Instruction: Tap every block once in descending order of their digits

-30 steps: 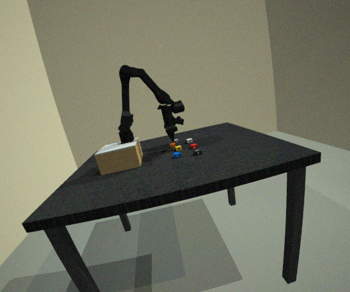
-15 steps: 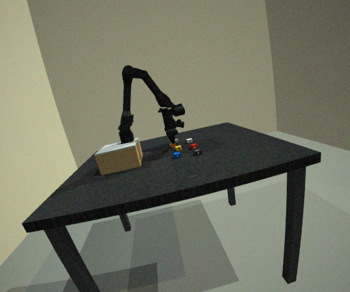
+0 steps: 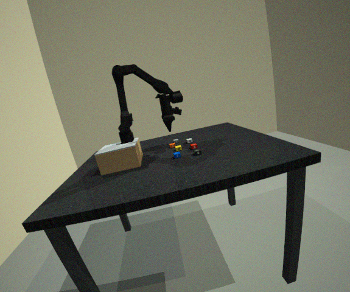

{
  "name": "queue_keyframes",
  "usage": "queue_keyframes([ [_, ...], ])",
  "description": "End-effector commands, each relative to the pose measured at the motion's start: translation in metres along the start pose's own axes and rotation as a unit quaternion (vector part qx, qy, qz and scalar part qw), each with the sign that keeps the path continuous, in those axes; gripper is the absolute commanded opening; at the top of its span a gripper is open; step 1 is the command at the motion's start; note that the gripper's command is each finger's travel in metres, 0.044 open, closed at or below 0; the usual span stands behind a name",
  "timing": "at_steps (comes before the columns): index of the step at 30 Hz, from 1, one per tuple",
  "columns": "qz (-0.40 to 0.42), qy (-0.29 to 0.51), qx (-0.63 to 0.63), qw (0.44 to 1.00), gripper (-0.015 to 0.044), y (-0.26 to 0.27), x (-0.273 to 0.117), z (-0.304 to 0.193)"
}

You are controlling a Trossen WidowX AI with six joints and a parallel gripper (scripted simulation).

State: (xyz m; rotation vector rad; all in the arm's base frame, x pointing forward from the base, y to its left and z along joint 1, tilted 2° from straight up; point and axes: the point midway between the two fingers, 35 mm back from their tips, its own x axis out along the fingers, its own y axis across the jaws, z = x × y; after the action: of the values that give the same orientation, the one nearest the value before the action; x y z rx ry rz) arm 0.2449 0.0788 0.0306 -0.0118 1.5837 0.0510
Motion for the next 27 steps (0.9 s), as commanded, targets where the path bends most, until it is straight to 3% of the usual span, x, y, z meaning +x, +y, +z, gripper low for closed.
queue_keyframes([
  [1,0.003,-0.015,-0.002,1.0,0.002,0.0,-0.029,0.001],
  [5,0.003,-0.015,-0.002,1.0,0.002,-0.006,-0.029,0.004],
  [11,0.0,-0.015,-0.002,1.0,0.002,-0.07,-0.029,0.019],
  [14,0.0,-0.015,-0.002,1.0,0.002,-0.077,-0.029,0.02],
  [16,0.0,-0.015,-0.002,1.0,0.002,-0.078,-0.015,0.022],
  [20,0.0,-0.015,-0.002,1.0,0.002,-0.077,0.049,0.022],
  [27,0.0,-0.015,-0.002,1.0,0.002,-0.077,0.053,0.022],
])
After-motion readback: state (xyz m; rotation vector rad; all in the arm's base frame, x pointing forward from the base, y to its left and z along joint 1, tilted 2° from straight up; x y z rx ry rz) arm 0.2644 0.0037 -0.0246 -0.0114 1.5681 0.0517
